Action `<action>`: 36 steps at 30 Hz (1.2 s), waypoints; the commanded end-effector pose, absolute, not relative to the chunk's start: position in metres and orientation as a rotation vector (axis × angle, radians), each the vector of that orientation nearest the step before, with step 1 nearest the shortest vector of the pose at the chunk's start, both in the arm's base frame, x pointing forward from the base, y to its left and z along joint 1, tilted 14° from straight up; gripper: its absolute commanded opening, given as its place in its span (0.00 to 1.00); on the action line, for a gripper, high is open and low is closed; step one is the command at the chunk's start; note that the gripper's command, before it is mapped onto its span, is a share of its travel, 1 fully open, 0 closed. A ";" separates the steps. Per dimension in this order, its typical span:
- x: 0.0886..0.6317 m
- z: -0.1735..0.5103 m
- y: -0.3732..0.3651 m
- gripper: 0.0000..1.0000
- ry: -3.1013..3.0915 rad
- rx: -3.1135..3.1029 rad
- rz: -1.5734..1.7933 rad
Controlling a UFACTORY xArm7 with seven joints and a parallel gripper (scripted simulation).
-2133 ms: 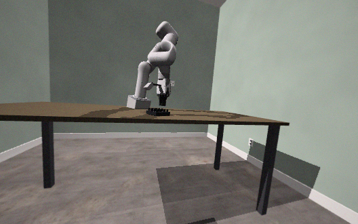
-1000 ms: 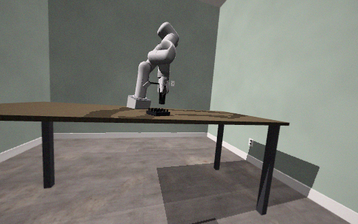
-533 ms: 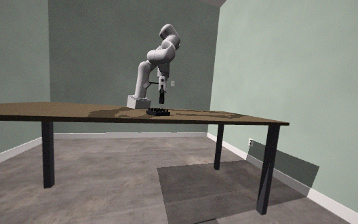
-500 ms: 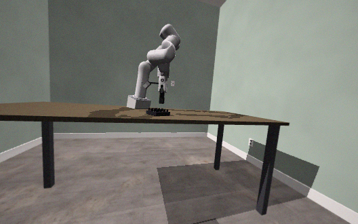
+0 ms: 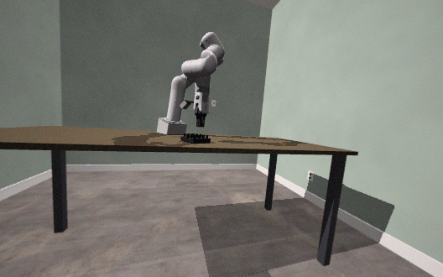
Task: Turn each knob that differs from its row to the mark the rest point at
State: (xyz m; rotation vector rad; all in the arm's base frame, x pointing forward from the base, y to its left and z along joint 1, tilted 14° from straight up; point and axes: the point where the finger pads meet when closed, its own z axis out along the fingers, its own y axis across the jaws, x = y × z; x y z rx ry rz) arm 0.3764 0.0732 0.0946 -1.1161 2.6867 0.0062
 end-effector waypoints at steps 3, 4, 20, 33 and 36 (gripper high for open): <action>0.379 0.101 0.074 0.19 2.787 -0.829 0.027; 0.379 0.102 0.074 0.19 2.795 -0.792 0.031; 0.380 0.105 0.074 0.19 2.822 -0.664 0.046; 0.380 0.105 0.074 0.19 2.822 -0.664 0.046; 0.380 0.105 0.074 0.19 2.822 -0.664 0.046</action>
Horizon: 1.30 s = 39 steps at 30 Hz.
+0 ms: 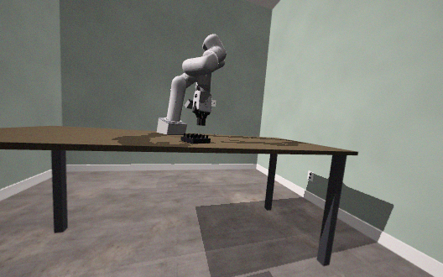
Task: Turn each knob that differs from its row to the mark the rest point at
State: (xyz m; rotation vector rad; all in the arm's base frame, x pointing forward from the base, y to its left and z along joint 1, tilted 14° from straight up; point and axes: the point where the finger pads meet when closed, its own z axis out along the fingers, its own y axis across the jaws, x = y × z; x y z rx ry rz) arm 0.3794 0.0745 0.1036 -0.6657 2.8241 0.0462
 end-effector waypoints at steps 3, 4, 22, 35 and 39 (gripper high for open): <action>0.380 0.105 0.074 0.19 2.822 -0.664 0.046; 0.380 0.105 0.074 0.19 2.822 -0.664 0.046; 0.381 0.102 0.074 0.19 2.823 -0.664 0.046; 0.383 0.093 0.076 0.19 2.824 -0.664 0.047; 0.384 0.088 0.076 0.19 2.824 -0.664 0.047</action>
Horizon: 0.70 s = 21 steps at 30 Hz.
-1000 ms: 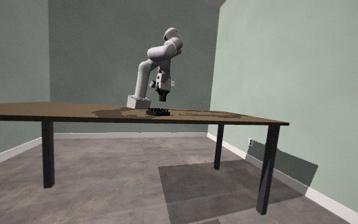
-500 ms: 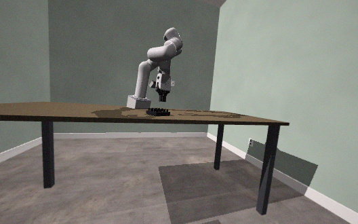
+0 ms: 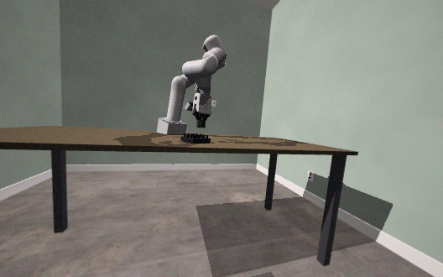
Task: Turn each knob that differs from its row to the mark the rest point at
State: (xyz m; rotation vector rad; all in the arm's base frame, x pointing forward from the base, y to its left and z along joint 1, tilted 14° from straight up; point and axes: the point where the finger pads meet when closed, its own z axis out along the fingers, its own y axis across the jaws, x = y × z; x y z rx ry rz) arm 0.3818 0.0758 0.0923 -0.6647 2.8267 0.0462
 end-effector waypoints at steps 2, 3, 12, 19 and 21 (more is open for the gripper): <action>0.384 0.086 0.076 0.19 2.824 -0.663 0.047; 0.385 0.084 0.077 0.19 2.824 -0.664 0.047; 0.386 0.075 0.078 0.19 2.824 -0.663 0.047; 0.388 0.068 0.078 0.19 2.824 -0.663 0.047; 0.388 0.068 0.079 0.19 2.824 -0.663 0.047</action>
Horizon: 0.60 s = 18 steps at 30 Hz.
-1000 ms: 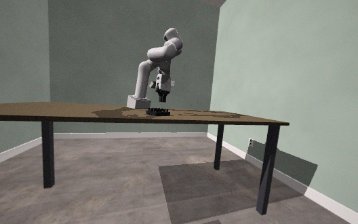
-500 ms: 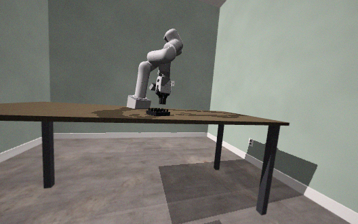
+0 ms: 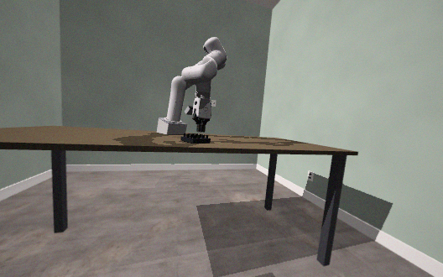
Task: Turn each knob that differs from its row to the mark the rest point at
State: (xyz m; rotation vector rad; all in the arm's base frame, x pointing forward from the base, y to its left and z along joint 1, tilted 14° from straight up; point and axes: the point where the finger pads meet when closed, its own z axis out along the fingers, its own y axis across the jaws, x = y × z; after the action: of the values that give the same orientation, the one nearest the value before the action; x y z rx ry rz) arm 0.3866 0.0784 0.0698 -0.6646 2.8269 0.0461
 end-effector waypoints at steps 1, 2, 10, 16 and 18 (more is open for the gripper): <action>0.388 0.068 0.079 0.19 2.824 -0.663 0.047; 0.388 0.067 0.079 0.19 2.824 -0.663 0.047; 0.389 0.063 0.079 0.19 2.824 -0.663 0.047; 0.389 0.063 0.079 0.19 2.824 -0.663 0.047; 0.389 0.063 0.079 0.19 2.824 -0.663 0.047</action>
State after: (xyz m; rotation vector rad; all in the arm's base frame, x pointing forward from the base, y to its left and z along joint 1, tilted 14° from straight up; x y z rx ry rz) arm 0.3884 0.0793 0.0623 -0.6648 2.8265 0.0465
